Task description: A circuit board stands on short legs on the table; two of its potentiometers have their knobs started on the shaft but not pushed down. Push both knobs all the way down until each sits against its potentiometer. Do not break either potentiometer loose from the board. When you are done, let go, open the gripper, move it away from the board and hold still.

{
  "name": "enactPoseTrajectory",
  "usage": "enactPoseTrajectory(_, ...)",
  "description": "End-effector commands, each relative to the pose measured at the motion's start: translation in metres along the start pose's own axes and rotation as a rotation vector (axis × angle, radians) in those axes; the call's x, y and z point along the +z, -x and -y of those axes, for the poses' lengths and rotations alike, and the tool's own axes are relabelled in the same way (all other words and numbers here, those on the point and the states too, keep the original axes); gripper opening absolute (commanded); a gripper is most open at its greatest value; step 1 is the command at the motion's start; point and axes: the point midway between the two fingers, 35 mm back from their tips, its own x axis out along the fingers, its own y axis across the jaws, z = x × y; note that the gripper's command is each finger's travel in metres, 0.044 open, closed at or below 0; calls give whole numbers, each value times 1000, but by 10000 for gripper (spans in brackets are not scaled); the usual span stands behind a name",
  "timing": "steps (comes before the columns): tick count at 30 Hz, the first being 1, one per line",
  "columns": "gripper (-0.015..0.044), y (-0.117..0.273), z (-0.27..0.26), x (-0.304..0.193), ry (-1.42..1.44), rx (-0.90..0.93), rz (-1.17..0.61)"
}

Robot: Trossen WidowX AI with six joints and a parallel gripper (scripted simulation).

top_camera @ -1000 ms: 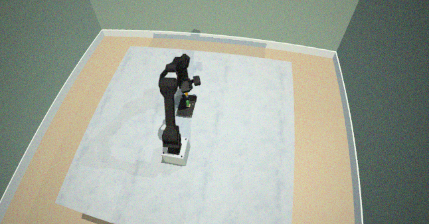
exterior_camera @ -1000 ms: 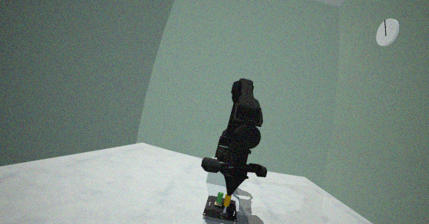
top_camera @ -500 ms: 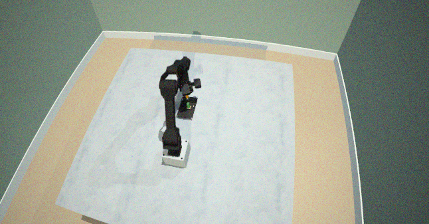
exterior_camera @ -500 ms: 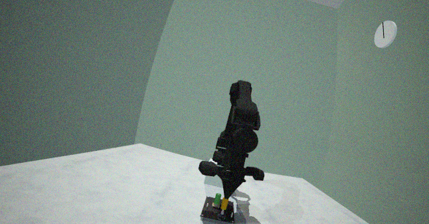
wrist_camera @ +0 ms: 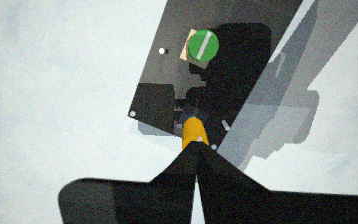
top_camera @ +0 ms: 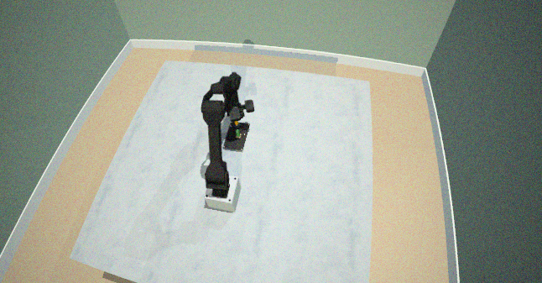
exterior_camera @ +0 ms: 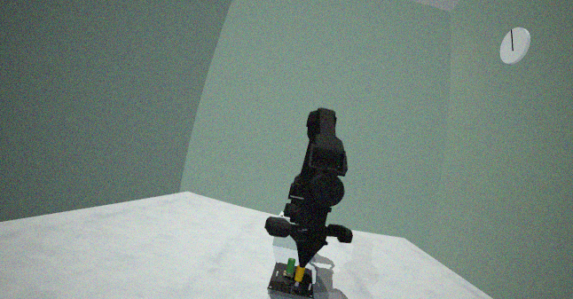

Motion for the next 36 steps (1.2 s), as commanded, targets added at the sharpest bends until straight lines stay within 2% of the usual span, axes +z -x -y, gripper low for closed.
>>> enactPoseTrajectory(1,0,-6,-1,-1,-6,3,4)
enactPoseTrajectory(36,0,-10,-1,-1,-6,3,4)
